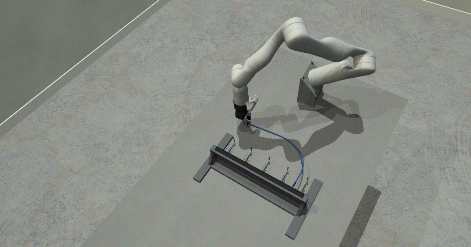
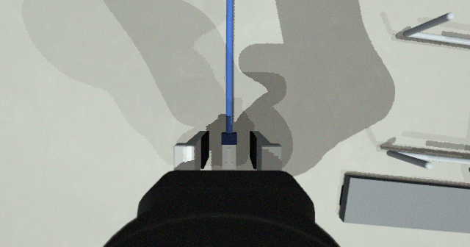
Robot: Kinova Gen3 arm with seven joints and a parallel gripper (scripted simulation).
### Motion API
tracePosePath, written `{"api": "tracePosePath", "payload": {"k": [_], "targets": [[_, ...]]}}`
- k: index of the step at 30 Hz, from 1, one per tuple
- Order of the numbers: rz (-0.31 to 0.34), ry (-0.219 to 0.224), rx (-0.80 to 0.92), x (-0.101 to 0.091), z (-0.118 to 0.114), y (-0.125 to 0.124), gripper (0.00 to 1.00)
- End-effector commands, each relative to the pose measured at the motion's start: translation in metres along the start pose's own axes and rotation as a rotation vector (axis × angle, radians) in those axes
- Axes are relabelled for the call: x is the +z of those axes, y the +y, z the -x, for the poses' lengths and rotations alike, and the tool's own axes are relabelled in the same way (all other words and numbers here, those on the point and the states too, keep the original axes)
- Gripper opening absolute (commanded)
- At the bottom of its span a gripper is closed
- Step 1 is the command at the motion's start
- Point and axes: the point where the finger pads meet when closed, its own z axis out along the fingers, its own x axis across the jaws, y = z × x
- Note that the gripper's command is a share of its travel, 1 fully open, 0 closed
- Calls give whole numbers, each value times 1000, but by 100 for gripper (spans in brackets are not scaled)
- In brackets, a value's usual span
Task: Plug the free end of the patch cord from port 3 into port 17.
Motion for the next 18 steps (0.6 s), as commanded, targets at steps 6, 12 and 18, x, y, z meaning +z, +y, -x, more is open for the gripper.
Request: {"api": "tracePosePath", "payload": {"k": [6,12,18], "targets": [[0,-1,-13,2,-1,-1,73],[1,-1,-15,2,0,-1,73],[1,-1,-17,2,0,-1,73]]}}
